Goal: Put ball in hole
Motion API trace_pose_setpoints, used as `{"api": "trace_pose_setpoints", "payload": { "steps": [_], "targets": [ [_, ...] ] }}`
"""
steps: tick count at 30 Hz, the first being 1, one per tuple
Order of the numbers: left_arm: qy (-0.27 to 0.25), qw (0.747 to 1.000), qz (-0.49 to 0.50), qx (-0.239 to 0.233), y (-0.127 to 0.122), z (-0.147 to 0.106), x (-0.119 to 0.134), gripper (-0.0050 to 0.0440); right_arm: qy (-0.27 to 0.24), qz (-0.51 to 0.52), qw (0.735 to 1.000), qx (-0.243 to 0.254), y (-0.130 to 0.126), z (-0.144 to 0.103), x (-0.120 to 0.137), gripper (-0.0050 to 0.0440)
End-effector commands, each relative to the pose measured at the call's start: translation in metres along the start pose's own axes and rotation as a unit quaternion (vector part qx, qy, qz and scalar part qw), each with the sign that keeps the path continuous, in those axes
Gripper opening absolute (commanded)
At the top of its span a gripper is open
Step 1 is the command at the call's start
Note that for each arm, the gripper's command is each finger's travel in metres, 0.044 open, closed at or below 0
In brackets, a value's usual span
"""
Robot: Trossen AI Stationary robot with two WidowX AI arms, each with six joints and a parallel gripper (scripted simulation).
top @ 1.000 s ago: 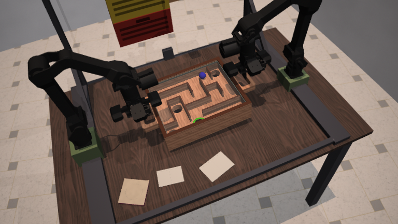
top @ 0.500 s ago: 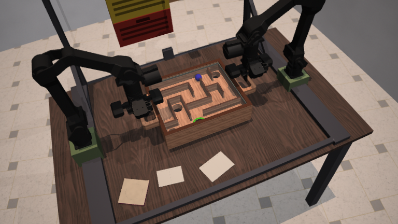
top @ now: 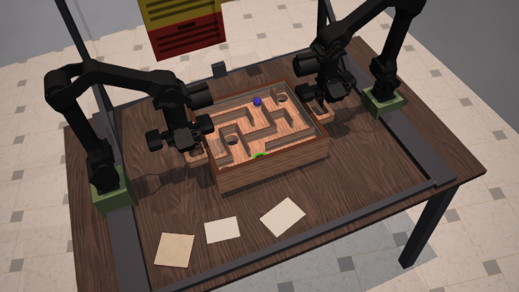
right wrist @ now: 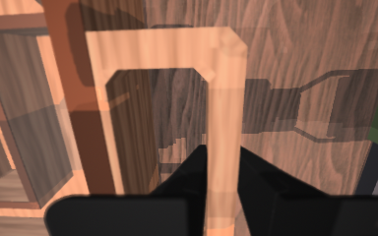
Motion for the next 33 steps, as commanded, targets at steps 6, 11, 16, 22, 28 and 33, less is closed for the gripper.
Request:
{"api": "trace_pose_setpoints", "payload": {
  "steps": [6, 11, 16, 22, 28, 33],
  "targets": [
    [-0.002, 1.0, 0.0, -0.007, -0.015, -0.021, 0.004, -0.005, -0.009, 0.001, 0.999, -0.039, -0.009, 0.003, 0.002, -0.005],
    [0.0, 1.0, 0.001, -0.026, -0.02, -0.029, 0.003, -0.005, -0.008, 0.0, 0.998, -0.059, -0.012, 0.01, 0.002, -0.005],
    [0.015, 1.0, 0.001, -0.022, -0.01, -0.021, -0.003, -0.005, 0.008, -0.001, 0.998, -0.058, -0.006, 0.002, -0.003, -0.005],
    [0.017, 1.0, 0.0, -0.011, -0.011, -0.022, -0.003, -0.005, 0.01, -0.001, 0.999, -0.048, -0.005, 0.002, -0.004, -0.005],
    [0.0, 1.0, -0.001, 0.02, 0.001, -0.006, 0.001, -0.005, -0.005, 0.001, 1.0, -0.014, 0.005, -0.014, 0.001, -0.005],
    [0.0, 1.0, -0.001, 0.031, -0.001, -0.006, 0.002, -0.005, -0.006, 0.001, 1.0, -0.007, 0.004, -0.016, 0.001, -0.005]
  ]
}}
Point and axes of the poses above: on each arm, the point midway between the two fingers, 35 mm back from their tips, its own z axis out along the fingers, its own y axis across the jaws, x = y × z, the point moved 7 cm from there along -z, back along the fingers, and after that the axes turned 9 degrees about -z, right-handed, at the moved point
